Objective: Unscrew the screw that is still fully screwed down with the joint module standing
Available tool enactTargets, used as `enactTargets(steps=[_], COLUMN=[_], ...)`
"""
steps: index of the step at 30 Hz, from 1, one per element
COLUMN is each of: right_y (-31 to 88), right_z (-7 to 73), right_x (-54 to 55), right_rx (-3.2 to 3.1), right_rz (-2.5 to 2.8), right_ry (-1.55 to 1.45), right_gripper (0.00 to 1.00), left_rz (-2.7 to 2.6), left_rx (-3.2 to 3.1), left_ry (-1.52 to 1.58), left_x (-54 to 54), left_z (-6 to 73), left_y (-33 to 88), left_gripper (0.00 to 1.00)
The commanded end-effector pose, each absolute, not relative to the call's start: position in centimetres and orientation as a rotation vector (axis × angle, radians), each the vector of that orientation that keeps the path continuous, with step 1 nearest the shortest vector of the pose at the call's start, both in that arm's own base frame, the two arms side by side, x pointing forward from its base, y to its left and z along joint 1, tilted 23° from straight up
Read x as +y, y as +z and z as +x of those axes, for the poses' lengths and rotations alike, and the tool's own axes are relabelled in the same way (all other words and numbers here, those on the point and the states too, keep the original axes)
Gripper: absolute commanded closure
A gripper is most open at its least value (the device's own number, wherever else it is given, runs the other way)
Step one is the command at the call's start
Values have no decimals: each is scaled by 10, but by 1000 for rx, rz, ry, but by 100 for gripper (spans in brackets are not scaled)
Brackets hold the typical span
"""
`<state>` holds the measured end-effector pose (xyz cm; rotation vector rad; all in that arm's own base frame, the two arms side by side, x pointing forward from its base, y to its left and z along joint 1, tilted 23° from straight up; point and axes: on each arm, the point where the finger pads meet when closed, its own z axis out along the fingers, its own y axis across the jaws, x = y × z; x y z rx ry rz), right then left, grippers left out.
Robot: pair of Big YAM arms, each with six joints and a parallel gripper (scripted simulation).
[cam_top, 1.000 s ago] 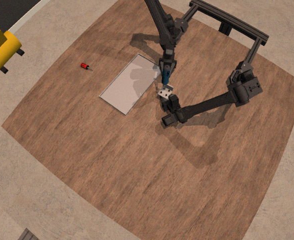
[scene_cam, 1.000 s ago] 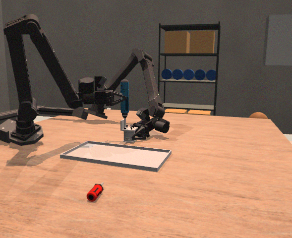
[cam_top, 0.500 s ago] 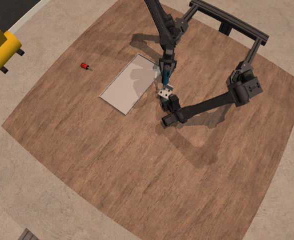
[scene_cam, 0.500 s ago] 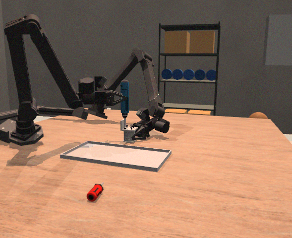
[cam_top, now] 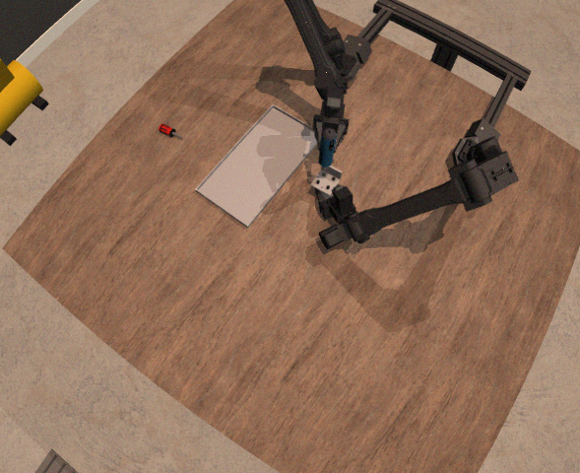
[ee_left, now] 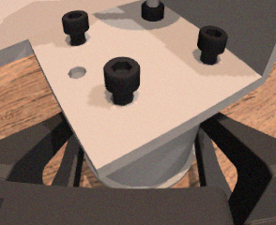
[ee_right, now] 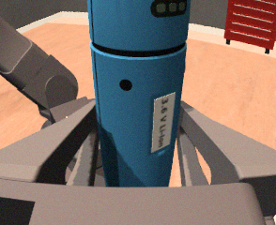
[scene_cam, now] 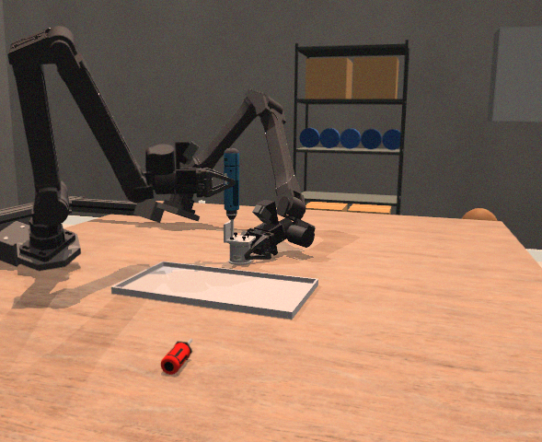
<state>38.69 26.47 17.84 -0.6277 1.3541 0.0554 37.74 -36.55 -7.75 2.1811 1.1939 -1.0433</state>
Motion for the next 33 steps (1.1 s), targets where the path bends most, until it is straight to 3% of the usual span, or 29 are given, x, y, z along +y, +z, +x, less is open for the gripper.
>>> enactTargets(steps=[1, 33], right_y=[184, 181], right_z=[388, 390], right_x=[261, 261], right_rx=[1332, 1335], right_rz=[-604, -604], right_ry=[66, 63], right_gripper=[58, 58], left_rz=[2178, 2178], left_rx=[1176, 1176], left_ry=[-1028, -1028], left_x=[-370, -370], left_z=[384, 384], left_y=[-72, -72], left_gripper=[41, 41])
